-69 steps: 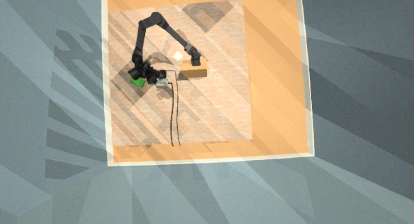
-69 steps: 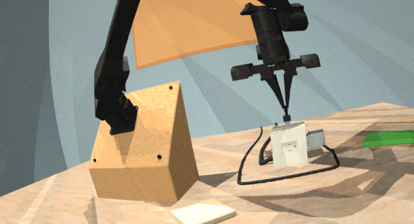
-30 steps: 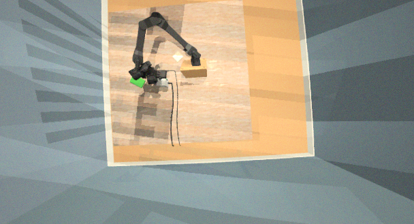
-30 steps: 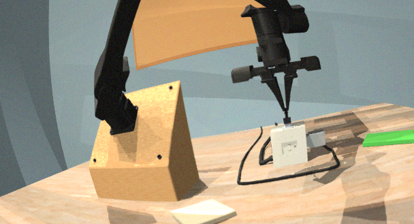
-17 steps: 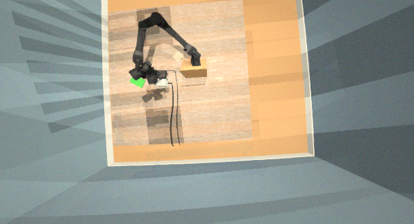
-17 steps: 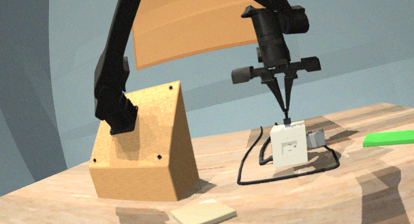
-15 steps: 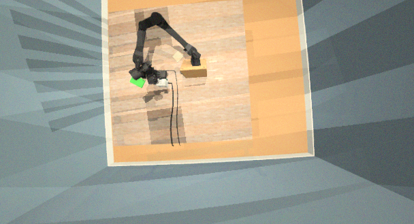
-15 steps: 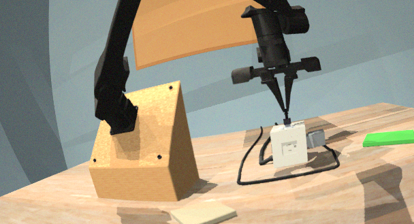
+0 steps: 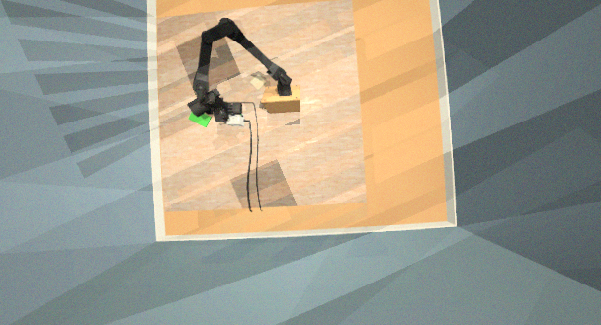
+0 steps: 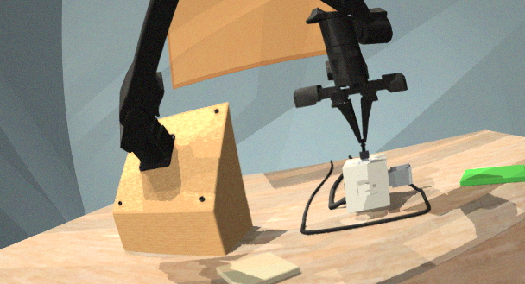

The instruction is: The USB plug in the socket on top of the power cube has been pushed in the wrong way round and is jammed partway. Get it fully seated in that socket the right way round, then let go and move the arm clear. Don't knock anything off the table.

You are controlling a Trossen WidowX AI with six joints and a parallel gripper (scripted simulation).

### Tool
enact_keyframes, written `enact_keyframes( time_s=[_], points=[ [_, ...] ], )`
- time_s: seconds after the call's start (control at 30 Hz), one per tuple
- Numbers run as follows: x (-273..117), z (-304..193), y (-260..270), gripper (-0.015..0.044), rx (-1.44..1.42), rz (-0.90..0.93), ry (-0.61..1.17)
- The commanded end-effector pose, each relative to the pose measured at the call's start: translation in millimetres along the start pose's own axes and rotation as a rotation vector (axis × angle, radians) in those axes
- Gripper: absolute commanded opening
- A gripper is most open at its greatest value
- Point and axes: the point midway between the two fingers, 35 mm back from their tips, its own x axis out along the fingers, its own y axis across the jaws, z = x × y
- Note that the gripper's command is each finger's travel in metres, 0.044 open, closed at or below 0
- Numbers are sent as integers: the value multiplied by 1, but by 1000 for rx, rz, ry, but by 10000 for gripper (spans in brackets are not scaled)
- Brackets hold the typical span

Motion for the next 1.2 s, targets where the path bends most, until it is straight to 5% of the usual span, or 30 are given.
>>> enact_keyframes(
  time_s=[0.0,1.17],
  points=[
    [1,0,0,0,-5,-2,2],
    [5,-1,0,0,-5,-2,2]
  ],
)
